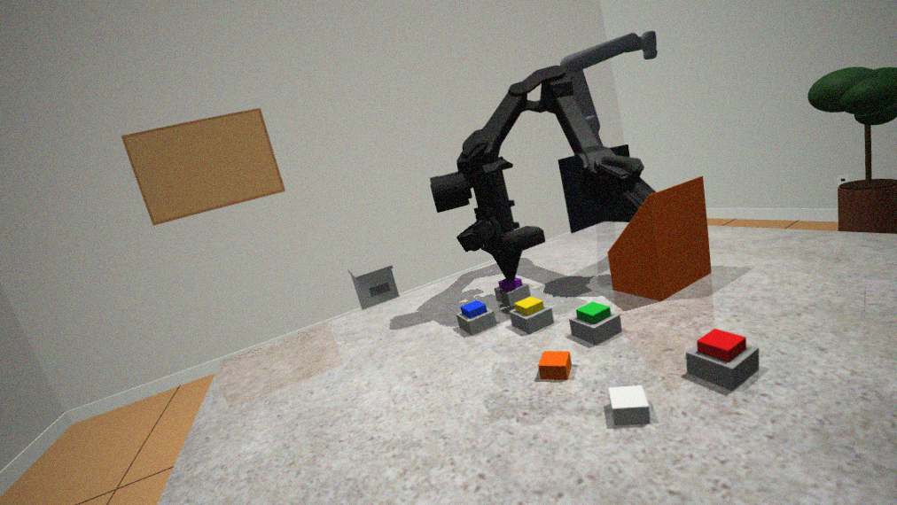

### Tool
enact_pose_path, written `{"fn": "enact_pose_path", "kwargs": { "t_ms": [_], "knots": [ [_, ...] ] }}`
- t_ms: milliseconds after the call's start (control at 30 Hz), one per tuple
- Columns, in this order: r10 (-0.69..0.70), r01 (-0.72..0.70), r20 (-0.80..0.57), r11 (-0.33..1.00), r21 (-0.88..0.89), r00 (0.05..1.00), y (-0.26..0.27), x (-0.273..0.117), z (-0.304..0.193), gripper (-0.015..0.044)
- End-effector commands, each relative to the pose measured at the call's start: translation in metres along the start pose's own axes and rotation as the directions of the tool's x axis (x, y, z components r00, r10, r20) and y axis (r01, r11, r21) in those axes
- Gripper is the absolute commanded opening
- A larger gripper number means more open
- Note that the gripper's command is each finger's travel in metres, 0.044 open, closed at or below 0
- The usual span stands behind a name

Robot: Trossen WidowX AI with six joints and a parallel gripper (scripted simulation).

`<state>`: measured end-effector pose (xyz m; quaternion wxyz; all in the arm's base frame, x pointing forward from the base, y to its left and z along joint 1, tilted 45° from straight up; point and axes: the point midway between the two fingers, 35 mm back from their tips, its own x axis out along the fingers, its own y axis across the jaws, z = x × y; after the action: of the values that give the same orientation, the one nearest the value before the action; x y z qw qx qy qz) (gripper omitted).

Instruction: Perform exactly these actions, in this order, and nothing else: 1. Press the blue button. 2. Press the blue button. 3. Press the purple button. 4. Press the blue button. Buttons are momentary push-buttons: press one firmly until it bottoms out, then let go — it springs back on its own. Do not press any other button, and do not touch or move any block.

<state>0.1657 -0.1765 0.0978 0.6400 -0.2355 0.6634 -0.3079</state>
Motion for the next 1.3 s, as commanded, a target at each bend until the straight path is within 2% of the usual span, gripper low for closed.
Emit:
{"fn": "enact_pose_path", "kwargs": {
  "t_ms": [0,133,300,367,567,867,1067,1133,1267],
  "knots": [
    [-0.005,0.005,0.008,1.000,0.003,1.000,-0.001,-0.023,0.001,0.0020],
    [-0.004,0.004,0.008,1.000,0.003,1.000,-0.001,-0.027,0.001,0.0020],
    [0.000,0.000,0.007,1.000,0.002,1.000,0.000,-0.078,0.002,0.0020],
    [-0.002,0.002,0.007,1.000,0.002,1.000,-0.001,-0.086,0.001,0.0020],
    [0.003,-0.003,0.005,1.000,0.007,1.000,0.002,-0.086,0.007,0.0020],
    [0.004,-0.004,0.007,1.000,0.009,1.000,0.042,-0.087,0.099,0.0020],
    [-0.001,0.001,0.010,1.000,0.005,1.000,0.046,-0.087,0.106,0.0020],
    [0.001,-0.001,0.010,1.000,0.005,1.000,0.047,-0.077,0.107,0.0020],
    [-0.002,0.002,0.011,1.000,0.006,1.000,0.046,-0.028,0.107,0.0020]
  ]
}}
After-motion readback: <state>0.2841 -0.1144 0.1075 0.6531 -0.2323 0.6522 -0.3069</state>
